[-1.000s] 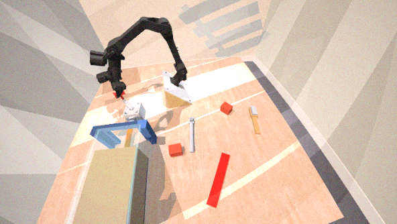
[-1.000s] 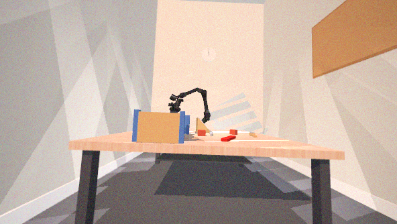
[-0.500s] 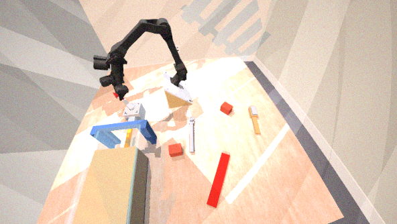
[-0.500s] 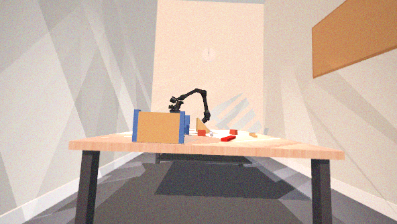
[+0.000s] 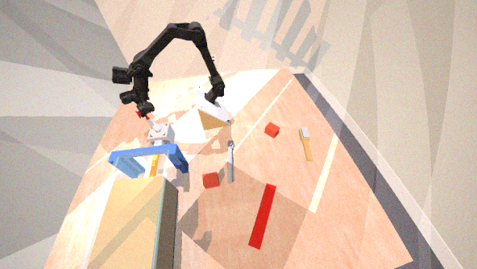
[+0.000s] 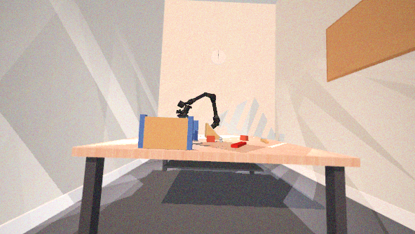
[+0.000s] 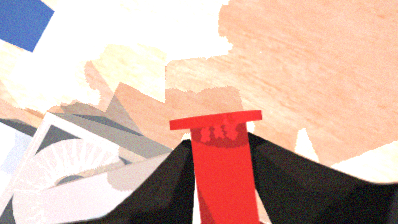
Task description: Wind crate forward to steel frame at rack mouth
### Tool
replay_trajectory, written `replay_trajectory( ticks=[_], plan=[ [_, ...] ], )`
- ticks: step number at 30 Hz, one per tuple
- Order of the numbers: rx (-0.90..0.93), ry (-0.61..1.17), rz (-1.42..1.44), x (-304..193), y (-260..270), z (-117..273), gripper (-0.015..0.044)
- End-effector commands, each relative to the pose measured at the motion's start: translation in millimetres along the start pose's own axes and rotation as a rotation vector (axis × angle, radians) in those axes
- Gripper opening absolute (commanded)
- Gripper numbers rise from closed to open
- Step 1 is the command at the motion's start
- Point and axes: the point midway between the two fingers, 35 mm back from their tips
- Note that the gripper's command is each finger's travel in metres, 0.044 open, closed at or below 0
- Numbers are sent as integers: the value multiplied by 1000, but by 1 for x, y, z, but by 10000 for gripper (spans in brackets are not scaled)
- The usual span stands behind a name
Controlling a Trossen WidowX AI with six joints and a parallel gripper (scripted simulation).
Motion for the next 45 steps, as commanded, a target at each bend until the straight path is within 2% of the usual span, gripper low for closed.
replay_trajectory(
  ticks=[1, 4, 45],
  plan=[
    [1, 1, 0, 0, 0, 0, 20],
    [1, 1, 0, 0, 0, 0, 0],
    [5, -2, -6, 25, 11, -15, 0]
  ],
)
Point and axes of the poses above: the point midway between the two fingers, 35 mm back from their tips, its own z axis back along the fingers, its own y axis across the jaws, x = y × z, and after that the axes turned 2 degrees about -z, right-handed
